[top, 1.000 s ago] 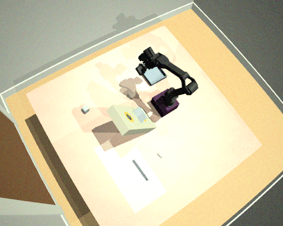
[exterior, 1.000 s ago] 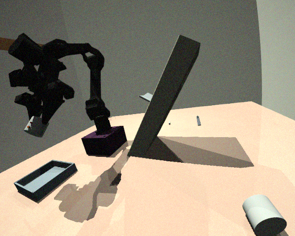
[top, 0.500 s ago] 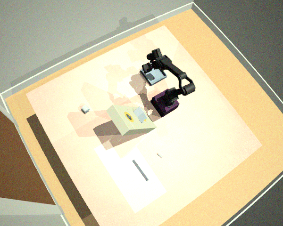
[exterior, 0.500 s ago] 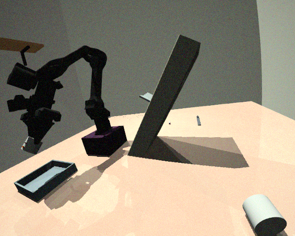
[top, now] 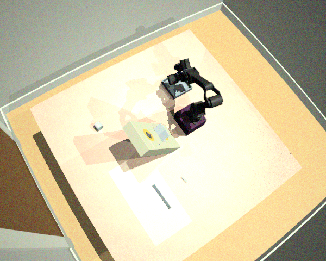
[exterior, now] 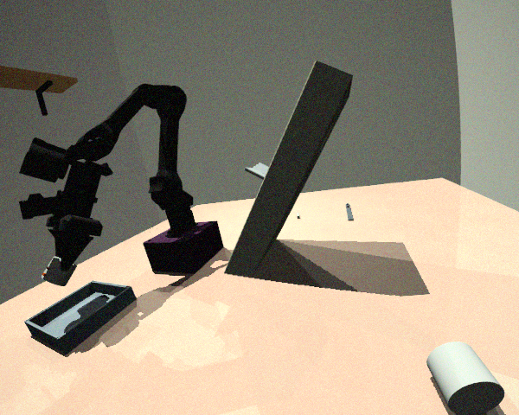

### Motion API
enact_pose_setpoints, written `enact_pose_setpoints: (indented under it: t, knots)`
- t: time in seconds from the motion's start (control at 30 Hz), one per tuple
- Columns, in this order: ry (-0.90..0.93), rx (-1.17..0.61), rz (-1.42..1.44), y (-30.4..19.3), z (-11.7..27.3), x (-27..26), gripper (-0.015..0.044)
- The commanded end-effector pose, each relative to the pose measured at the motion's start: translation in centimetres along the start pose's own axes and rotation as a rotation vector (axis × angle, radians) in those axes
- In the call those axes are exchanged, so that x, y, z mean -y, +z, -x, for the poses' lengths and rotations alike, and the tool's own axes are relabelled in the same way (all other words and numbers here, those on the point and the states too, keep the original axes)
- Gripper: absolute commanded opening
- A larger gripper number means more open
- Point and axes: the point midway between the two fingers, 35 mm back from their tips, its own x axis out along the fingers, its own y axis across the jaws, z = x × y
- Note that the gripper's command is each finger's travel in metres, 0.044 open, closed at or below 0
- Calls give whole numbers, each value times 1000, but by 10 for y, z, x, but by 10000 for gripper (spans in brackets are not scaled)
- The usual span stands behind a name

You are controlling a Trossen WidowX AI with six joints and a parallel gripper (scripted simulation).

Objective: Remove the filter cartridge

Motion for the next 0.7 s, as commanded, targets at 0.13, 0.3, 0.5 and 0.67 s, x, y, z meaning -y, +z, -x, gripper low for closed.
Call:
enact_pose_setpoints:
  t: [0.13, 0.3, 0.5, 0.67]
  knots:
    - [-5, -16, -7, -22, -34, 2, 0]
    - [-5, -16, -7, -36, -51, 2, 0]
    - [-3, -22, -4, -37, -49, 1, 52]
    - [-3, -22, -4, -37, -49, 1, 184]
